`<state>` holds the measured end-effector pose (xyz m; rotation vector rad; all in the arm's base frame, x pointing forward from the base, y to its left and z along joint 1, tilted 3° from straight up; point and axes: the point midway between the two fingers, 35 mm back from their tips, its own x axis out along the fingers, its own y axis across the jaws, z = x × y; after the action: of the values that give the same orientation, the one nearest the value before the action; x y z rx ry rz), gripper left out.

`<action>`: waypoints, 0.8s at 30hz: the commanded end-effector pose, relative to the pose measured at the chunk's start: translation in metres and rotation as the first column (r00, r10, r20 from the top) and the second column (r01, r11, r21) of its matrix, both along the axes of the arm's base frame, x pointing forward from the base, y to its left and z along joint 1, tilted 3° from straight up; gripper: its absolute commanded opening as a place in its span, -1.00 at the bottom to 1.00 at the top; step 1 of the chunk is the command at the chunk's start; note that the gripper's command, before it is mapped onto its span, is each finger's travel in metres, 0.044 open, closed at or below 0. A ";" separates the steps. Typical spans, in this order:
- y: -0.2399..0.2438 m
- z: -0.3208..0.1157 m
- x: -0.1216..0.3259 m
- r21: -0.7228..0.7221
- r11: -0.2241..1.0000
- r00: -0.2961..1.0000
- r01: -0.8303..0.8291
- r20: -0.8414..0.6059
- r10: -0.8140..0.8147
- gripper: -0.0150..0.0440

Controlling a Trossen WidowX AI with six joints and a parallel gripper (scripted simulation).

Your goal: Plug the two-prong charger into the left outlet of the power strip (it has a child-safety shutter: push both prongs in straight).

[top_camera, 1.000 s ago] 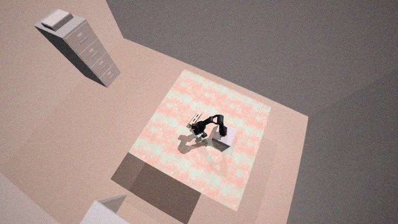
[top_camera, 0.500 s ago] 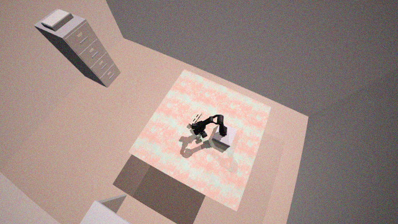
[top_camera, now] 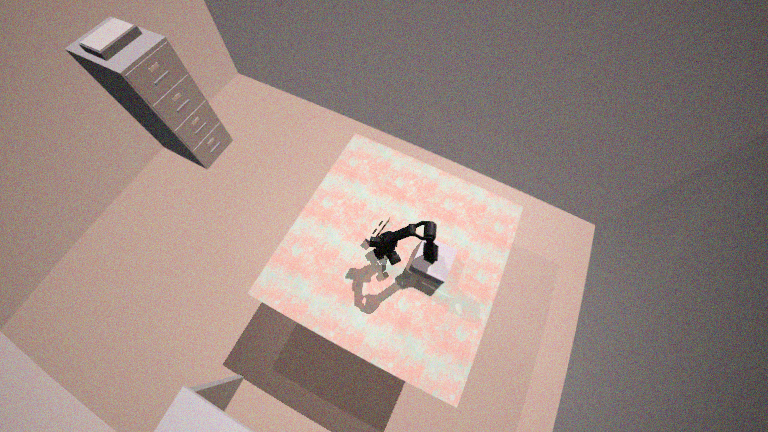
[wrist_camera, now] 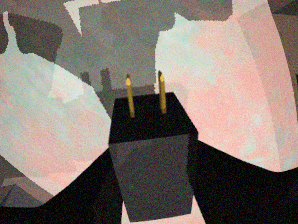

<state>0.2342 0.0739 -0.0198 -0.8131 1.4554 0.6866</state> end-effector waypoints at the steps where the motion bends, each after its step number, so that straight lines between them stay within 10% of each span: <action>1: 0.001 0.015 0.000 0.005 1.000 1.000 -0.002 0.007 0.002 -0.49; 24: -0.016 0.018 0.004 0.026 0.958 0.958 0.285 0.010 -0.285 -0.49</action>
<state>0.2368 0.0607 0.0018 -0.6253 1.4982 0.5196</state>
